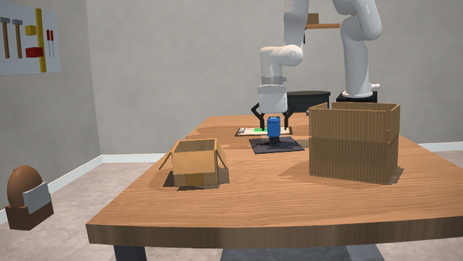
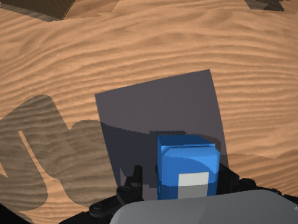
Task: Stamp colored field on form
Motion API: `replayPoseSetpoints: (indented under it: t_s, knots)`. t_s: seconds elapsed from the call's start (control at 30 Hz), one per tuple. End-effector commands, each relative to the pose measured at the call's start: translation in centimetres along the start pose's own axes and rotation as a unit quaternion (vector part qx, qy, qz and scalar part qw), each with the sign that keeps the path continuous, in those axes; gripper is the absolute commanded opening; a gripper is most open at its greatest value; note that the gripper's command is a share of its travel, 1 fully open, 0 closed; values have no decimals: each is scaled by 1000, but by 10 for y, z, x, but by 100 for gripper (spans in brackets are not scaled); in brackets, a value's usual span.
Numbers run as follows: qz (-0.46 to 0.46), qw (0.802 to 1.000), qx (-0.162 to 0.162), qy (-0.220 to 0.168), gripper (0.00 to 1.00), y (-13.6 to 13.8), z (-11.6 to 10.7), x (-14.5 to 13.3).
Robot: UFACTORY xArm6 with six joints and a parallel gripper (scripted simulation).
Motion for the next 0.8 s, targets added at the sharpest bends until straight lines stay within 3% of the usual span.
replayPoseSetpoints:
  t_s: [0.0,0.27,0.3,0.77]
  knots:
    - [0,1000,-1,3,87,1,0,0]
    - [0,1000,-1,3,87,1,0,0]
    - [0,1000,-1,3,27,1,0,0]
    - [0,1000,-1,3,27,1,0,0]
Point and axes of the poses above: the point where the finger pads meet when closed, its own z axis out along the fingers, its own y axis across the jaws, x = y × z, the point moved 10 cm from there along -z, back along the fingers, and after that the axes turned 6 degrees about z, right-handed, at the moved point
